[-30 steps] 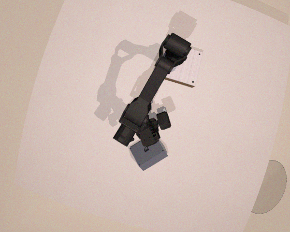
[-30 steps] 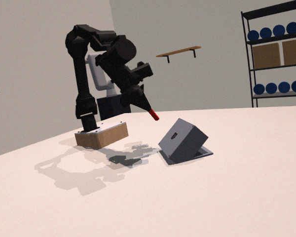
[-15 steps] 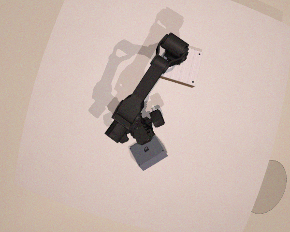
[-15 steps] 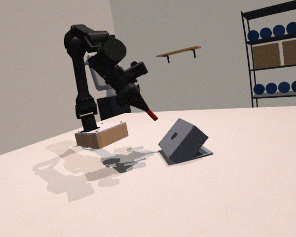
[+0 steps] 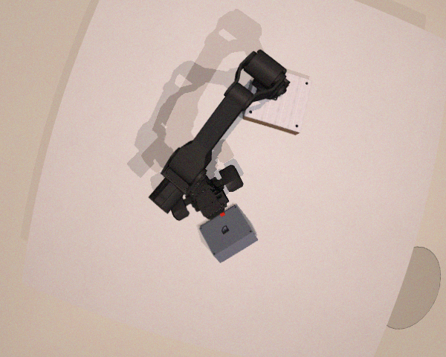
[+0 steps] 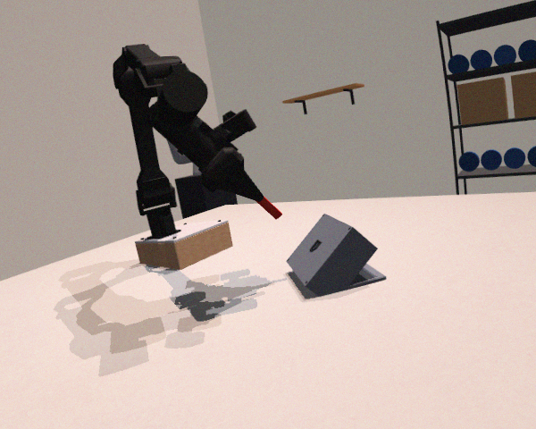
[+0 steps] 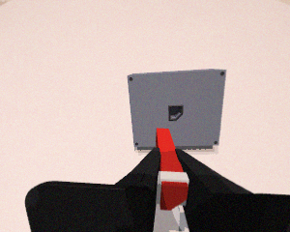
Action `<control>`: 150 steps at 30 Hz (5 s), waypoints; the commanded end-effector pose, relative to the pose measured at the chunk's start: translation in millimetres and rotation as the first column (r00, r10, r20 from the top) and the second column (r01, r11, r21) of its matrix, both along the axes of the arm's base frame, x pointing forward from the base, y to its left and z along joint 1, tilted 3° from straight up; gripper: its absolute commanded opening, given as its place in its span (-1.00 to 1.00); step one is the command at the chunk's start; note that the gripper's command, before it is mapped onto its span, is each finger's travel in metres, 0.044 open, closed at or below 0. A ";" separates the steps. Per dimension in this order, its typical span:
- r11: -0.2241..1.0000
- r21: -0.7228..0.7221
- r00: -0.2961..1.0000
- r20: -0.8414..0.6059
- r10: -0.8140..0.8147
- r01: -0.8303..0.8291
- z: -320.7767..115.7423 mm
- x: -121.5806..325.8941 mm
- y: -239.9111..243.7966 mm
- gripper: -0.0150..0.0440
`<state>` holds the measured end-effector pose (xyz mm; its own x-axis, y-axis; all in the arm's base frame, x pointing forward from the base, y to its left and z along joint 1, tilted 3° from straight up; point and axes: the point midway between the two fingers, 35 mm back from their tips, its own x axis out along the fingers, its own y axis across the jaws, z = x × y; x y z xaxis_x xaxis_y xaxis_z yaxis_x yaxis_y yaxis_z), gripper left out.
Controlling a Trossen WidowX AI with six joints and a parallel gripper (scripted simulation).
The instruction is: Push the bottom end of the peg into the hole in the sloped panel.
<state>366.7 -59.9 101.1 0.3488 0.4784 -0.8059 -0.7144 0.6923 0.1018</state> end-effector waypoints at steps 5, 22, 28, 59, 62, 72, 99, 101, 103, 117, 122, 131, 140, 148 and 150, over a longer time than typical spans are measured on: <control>1.000 -0.002 0.999 0.049 0.021 -0.021 2.4 3.7 -8.4 -0.49; 0.999 -0.009 0.995 0.090 0.039 -0.039 -22.4 21.3 0.3 -0.49; 0.999 -0.012 0.993 0.105 0.047 -0.046 -31.8 26.8 4.1 -0.49; 0.999 -0.008 0.991 0.121 0.053 -0.053 -49.8 37.9 13.5 -0.49; 0.999 -0.008 0.991 0.121 0.053 -0.053 -49.8 37.8 13.5 -0.49; 0.999 -0.008 0.991 0.121 0.053 -0.053 -50.8 37.9 14.3 -0.49; 0.999 -0.007 0.991 0.121 0.053 -0.053 -61.4 41.0 20.8 -0.49; 0.999 -0.007 0.991 0.121 0.053 -0.053 -62.3 41.5 21.3 -0.49; 0.999 -0.007 0.991 0.121 0.053 -0.053 -63.3 42.1 21.8 -0.49; 0.999 -0.007 0.991 0.122 0.053 -0.053 -69.9 45.9 26.0 -0.49; 0.999 -0.007 0.991 0.122 0.053 -0.053 -72.3 47.3 27.6 -0.49; 0.999 -0.007 0.991 0.122 0.053 -0.053 -76.4 49.4 30.0 -0.49; 0.999 -0.007 0.991 0.122 0.053 -0.053 -78.5 50.4 31.1 -0.49; 0.998 -0.003 0.991 0.125 0.057 -0.057 -77.6 50.4 31.7 -0.49; 0.998 -0.003 0.991 0.125 0.057 -0.057 -77.6 50.4 31.7 -0.49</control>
<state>417.1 -28.2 23.4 0.4188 0.5008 -0.7575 -0.7595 0.6504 0.0101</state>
